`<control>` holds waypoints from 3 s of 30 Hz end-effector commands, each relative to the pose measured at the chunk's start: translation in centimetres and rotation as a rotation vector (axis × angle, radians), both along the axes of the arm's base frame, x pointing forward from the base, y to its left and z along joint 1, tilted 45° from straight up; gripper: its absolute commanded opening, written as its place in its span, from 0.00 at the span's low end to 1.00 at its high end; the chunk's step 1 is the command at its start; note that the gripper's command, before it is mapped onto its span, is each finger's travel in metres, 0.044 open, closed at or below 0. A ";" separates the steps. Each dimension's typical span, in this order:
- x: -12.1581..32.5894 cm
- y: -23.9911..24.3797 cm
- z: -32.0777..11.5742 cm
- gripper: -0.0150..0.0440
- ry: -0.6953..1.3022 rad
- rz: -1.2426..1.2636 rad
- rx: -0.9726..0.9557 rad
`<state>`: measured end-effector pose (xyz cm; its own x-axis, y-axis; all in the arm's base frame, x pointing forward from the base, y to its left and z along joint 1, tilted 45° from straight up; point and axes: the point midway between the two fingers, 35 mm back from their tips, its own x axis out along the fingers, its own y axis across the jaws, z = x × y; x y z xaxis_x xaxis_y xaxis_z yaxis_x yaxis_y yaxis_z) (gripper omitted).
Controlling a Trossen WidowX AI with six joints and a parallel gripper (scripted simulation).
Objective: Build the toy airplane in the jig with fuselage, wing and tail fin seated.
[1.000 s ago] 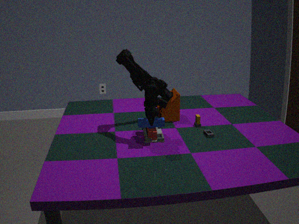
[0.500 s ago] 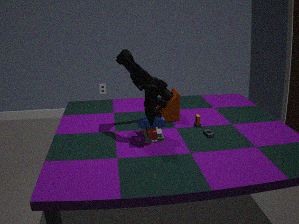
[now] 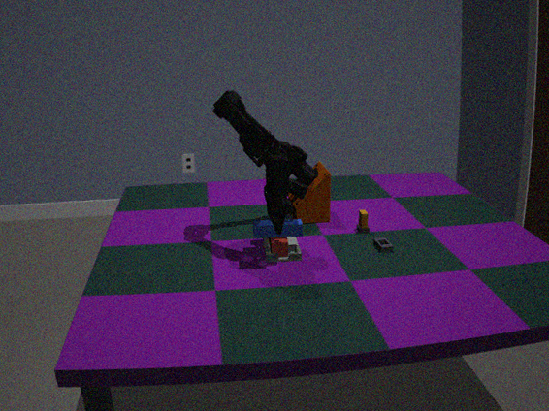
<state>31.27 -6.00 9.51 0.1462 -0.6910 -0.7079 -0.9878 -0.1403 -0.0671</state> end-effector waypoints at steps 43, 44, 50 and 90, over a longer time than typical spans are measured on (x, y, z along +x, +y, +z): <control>-1.0 5.7 5.4 1.00 -1.078 -1.109 0.224; -1.0 5.7 5.4 1.00 -1.078 -1.109 0.224; -1.0 5.7 5.4 1.00 -1.078 -1.109 0.224; -14.5 18.9 -17.7 1.00 -1.068 -1.115 0.230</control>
